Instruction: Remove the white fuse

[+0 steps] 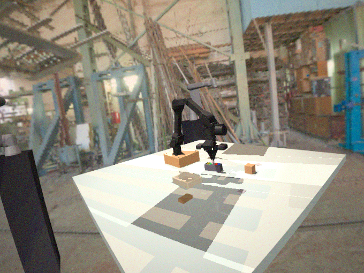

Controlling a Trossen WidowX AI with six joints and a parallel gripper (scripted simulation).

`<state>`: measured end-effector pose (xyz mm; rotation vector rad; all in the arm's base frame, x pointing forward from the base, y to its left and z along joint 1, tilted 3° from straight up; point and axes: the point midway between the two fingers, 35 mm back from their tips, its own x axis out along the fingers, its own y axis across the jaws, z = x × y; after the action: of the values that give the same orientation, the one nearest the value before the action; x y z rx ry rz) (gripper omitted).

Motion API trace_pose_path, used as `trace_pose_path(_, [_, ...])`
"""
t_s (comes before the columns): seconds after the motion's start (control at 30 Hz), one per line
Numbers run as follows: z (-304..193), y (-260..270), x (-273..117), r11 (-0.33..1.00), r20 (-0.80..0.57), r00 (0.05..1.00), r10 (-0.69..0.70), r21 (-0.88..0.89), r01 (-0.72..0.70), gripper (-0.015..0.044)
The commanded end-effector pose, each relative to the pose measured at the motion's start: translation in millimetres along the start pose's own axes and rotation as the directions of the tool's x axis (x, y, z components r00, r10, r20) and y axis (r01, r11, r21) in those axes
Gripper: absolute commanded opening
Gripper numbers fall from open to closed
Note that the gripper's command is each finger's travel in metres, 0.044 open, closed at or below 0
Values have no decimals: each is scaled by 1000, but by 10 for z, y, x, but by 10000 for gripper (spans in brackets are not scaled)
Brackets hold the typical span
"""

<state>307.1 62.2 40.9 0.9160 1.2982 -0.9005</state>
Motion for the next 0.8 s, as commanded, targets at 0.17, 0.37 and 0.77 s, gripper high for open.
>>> trace_pose_path(0.17, [-5,-5,-44,1000,-3,1000,-2,-1,2,0])
trace_pose_path(0.37, [-5,-6,-74,1000,-3,1000,-2,-1,2,0])
trace_pose_path(0.77, [-5,-5,-196,1000,-3,1000,-1,-2,1,0])
